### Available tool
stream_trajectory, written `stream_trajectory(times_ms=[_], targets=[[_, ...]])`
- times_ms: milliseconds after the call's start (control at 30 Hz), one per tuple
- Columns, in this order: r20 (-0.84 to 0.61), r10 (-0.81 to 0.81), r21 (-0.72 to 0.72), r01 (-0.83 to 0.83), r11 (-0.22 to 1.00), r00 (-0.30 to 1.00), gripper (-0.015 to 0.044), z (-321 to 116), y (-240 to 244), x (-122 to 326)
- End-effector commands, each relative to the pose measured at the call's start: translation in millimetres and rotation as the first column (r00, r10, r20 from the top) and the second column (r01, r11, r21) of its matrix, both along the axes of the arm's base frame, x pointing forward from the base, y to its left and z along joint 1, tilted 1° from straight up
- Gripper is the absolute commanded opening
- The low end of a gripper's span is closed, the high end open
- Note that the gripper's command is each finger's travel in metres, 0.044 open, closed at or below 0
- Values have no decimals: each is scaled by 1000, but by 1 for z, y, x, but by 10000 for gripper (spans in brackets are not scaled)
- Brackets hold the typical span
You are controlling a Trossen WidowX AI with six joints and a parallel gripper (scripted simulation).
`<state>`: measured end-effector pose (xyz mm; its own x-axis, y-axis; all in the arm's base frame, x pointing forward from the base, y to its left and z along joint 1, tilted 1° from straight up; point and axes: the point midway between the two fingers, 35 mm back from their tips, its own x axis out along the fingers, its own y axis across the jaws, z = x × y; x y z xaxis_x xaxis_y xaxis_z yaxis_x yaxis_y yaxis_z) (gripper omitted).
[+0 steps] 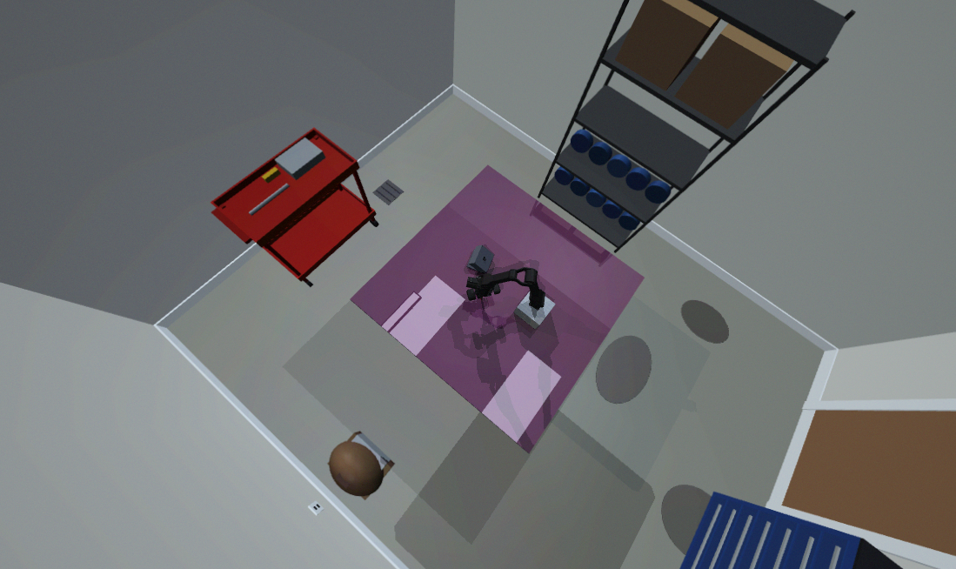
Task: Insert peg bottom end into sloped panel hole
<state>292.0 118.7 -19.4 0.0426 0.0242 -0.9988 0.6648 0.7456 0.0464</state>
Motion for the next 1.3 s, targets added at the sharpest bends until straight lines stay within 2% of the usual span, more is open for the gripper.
stream_trajectory(times_ms=[0,600,1267], targets=[[0,0,0,0,1000,1000,0,0,0,0],[-2,-5,4,5,1000,1000,0,79,-3,-1],[37,68,45,-69,997,997,0,81,-21,8]])
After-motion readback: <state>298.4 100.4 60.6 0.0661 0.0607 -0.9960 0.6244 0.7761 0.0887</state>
